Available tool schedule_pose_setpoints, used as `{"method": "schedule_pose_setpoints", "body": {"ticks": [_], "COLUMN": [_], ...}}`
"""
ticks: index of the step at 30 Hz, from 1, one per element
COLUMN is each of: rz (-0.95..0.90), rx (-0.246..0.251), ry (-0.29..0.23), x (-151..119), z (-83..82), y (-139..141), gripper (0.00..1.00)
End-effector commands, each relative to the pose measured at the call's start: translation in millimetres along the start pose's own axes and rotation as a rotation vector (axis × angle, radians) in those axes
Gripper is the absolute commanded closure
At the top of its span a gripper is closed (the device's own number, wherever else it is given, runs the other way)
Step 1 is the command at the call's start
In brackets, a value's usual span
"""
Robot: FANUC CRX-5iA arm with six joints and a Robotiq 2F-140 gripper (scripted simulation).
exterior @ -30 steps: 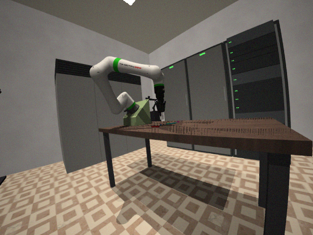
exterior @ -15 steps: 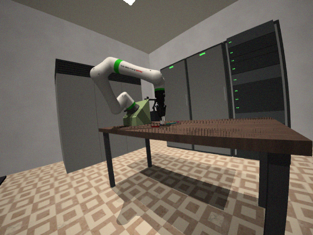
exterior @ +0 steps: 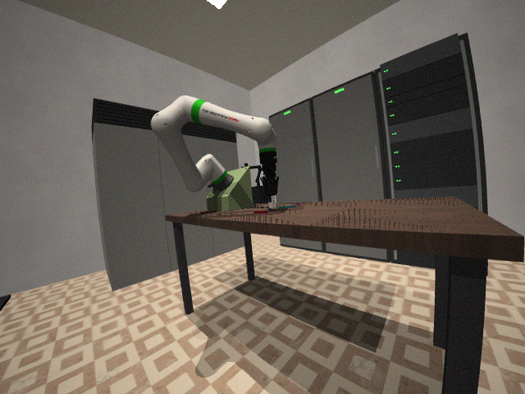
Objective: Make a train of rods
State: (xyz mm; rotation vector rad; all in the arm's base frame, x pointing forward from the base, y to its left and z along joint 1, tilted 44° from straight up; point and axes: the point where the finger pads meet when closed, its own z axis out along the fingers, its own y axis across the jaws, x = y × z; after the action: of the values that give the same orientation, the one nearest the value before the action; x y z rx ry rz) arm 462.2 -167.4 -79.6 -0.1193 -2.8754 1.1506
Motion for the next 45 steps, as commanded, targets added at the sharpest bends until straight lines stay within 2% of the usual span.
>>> {"method": "schedule_pose_setpoints", "body": {"ticks": [1,24,45], "rz": [0.0,0.0,0.0], "rx": [0.0,0.0,0.0], "ry": [0.0,0.0,0.0], "x": [-0.2,-0.2,-0.1], "z": [-0.2,0.2,11.7], "y": [0.1,0.1,0.1], "gripper": [0.97,0.97,0.97]}}
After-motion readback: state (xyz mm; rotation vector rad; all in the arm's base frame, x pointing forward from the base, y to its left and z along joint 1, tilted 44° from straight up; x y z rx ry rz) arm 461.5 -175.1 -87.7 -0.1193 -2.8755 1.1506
